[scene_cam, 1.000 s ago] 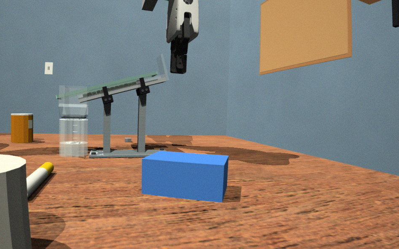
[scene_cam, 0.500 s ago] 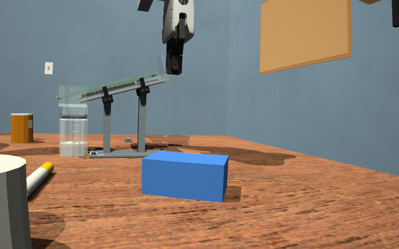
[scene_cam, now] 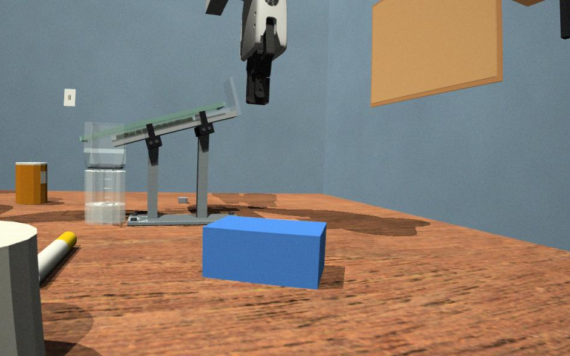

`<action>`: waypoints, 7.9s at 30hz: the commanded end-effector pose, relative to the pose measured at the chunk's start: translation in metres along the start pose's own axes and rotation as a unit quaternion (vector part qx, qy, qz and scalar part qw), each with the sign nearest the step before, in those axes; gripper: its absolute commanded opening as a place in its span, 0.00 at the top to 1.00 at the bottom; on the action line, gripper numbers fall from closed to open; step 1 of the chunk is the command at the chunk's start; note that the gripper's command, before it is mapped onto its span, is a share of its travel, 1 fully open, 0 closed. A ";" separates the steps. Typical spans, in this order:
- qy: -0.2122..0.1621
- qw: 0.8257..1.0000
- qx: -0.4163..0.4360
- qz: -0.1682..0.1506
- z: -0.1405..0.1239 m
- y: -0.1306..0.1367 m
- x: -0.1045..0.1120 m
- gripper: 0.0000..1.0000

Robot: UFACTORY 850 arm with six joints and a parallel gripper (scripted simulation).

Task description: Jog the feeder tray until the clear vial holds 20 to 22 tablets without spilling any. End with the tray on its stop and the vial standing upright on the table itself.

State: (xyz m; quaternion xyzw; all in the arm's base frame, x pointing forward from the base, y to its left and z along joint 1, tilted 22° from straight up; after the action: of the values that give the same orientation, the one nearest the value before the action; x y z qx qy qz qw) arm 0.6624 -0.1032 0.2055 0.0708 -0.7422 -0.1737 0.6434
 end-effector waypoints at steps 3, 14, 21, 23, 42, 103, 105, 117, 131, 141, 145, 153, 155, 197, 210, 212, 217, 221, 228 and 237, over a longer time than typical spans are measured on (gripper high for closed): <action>-0.001 1.000 0.000 0.000 0.008 0.000 -0.001 1.00; -0.001 1.000 0.000 0.000 0.027 -0.001 -0.007 1.00; -0.001 1.000 0.000 0.000 -0.001 0.000 0.001 1.00; -0.001 1.000 0.000 0.000 -0.001 0.000 0.001 1.00; -0.001 1.000 0.000 0.000 0.016 -0.001 -0.004 1.00; -0.001 1.000 0.000 0.000 -0.001 0.000 0.001 1.00; -0.001 1.000 0.000 0.000 -0.001 0.000 0.001 1.00; -0.001 1.000 0.000 0.000 -0.001 0.000 0.001 1.00; -0.001 1.000 0.000 0.000 -0.001 0.000 0.001 1.00; -0.001 1.000 0.000 0.000 0.024 -0.001 -0.006 1.00; -0.001 1.000 0.000 0.000 0.029 -0.002 -0.008 1.00; -0.001 1.000 0.000 0.000 -0.001 0.000 0.001 1.00; -0.001 1.000 0.000 0.000 -0.001 0.000 0.001 1.00; -0.001 1.000 0.000 0.000 -0.001 0.000 0.001 1.00; -0.001 1.000 0.000 0.000 -0.001 0.000 0.001 1.00; -0.001 1.000 0.000 0.000 -0.001 0.000 0.001 1.00; -0.001 1.000 0.000 0.000 -0.001 0.000 0.001 1.00; -0.001 1.000 0.000 0.000 0.004 0.000 0.000 1.00; -0.001 1.000 0.000 0.000 0.024 -0.001 -0.007 1.00; -0.001 1.000 0.000 0.000 0.000 0.000 0.001 1.00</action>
State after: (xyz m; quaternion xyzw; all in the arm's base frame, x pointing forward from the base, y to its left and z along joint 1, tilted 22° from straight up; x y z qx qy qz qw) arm 0.6416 -0.0987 0.1969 0.0699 -0.7436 -0.1732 0.6421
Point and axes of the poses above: the point where the finger pads meet when closed, its own x axis back along the fingers, its own y axis across the jaws, z = x × y, the point moved 1 cm from there along x, back along the fingers, and after that the axes turned 3 degrees about -x, right-handed, at the moved point
